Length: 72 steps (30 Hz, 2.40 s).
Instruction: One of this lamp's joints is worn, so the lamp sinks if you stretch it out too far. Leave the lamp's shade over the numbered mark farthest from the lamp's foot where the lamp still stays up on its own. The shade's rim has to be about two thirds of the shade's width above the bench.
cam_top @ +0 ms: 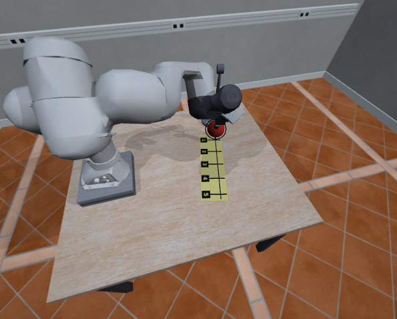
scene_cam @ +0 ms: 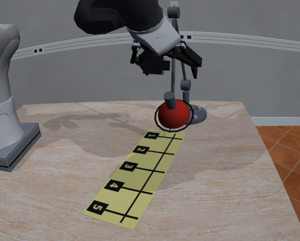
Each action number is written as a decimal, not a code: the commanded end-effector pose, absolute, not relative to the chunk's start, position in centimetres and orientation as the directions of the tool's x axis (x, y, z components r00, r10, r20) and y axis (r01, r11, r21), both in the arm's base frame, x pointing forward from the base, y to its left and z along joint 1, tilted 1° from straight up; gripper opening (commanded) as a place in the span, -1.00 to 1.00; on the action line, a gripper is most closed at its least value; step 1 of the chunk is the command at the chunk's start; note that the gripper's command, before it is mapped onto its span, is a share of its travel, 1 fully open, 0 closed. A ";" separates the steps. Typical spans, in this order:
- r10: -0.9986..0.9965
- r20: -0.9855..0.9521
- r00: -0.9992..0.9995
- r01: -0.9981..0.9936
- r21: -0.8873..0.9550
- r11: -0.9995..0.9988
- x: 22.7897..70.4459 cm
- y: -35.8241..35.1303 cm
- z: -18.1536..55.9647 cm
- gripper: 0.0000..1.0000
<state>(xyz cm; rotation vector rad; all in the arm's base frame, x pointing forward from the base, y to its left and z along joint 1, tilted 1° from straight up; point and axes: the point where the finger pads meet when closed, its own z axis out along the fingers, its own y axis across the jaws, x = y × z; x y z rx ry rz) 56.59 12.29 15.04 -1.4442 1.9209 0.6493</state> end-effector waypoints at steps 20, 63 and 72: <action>-0.641 -0.740 -0.202 -0.956 0.006 0.294 57.3 12.2 15.1 1.00; -0.642 -0.740 -0.200 -0.956 0.005 0.293 56.6 10.1 14.9 -0.80; -0.641 -0.740 -0.203 -0.955 0.006 0.296 56.1 8.4 14.7 -0.80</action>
